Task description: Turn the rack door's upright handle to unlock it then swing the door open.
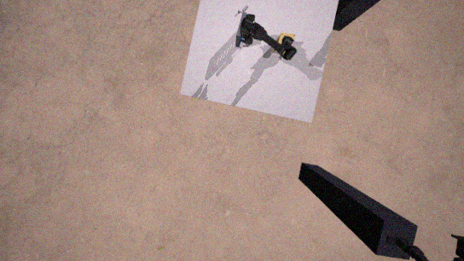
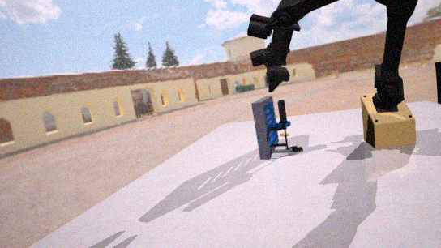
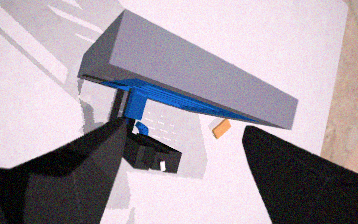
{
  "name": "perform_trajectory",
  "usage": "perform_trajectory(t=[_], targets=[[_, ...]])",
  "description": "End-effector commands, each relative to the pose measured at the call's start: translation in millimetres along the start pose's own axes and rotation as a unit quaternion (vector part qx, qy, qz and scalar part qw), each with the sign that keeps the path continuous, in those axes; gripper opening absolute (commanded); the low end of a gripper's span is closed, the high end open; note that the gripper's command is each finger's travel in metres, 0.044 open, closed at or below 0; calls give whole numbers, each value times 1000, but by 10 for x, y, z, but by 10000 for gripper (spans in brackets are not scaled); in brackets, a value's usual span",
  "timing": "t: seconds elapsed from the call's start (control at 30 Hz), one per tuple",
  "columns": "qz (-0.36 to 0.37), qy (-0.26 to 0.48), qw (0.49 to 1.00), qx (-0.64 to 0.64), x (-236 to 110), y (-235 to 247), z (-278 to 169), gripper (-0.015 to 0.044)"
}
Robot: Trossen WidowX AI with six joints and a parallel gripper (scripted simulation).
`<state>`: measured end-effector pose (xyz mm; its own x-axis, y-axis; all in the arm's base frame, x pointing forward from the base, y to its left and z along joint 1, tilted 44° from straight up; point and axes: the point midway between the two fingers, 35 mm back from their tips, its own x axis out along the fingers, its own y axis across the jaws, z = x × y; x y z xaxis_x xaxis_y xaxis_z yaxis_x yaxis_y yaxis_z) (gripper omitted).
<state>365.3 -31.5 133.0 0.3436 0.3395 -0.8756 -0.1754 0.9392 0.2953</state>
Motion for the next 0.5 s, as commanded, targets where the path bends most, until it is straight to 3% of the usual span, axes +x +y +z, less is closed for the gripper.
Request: perform_trajectory(t=[0.0, 0.47], targets=[[31, 36, 999, 18, 65, -34, -61, 297], [140, 146, 974, 99, 201, -106, -255, 297]])
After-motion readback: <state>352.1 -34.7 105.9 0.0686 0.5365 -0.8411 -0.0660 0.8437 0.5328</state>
